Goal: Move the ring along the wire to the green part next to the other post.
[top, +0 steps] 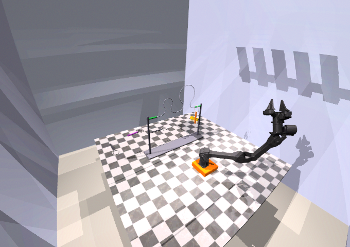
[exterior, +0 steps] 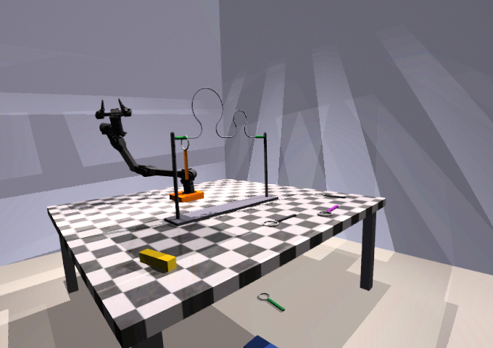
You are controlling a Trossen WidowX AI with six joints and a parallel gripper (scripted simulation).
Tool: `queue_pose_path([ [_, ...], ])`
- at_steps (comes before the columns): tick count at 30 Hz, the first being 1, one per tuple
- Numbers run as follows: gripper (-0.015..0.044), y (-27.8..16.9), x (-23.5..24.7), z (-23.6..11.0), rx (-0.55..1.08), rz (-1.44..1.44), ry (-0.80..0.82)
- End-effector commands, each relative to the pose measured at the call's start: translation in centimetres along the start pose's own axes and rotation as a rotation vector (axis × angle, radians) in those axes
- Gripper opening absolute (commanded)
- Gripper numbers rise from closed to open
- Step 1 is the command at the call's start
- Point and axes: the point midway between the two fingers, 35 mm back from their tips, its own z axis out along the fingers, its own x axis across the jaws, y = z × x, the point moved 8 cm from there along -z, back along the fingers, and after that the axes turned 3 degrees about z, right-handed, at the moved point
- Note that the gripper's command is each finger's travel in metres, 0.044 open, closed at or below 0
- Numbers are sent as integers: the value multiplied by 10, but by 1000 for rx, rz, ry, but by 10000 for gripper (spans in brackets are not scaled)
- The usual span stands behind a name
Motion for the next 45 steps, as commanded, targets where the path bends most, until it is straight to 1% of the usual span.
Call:
queue_pose_path([
  [1, 374, 1, 1, 1, 0, -1, 1],
  [5, 269, 12, 22, 14, -8, -21, 18],
  [9, 164, 29, 66, 40, -18, -60, 54],
  [17, 160, 40, 156, 90, -17, -133, 131],
  [25, 160, 19, 240, 136, 10, -195, 209],
  [31, 160, -17, 297, 168, 50, -234, 267],
  [35, 160, -45, 326, 185, 80, -265, 295],
  [40, 160, -85, 354, 203, 122, -310, 318],
  [45, 160, -131, 370, 217, 172, -349, 336],
])
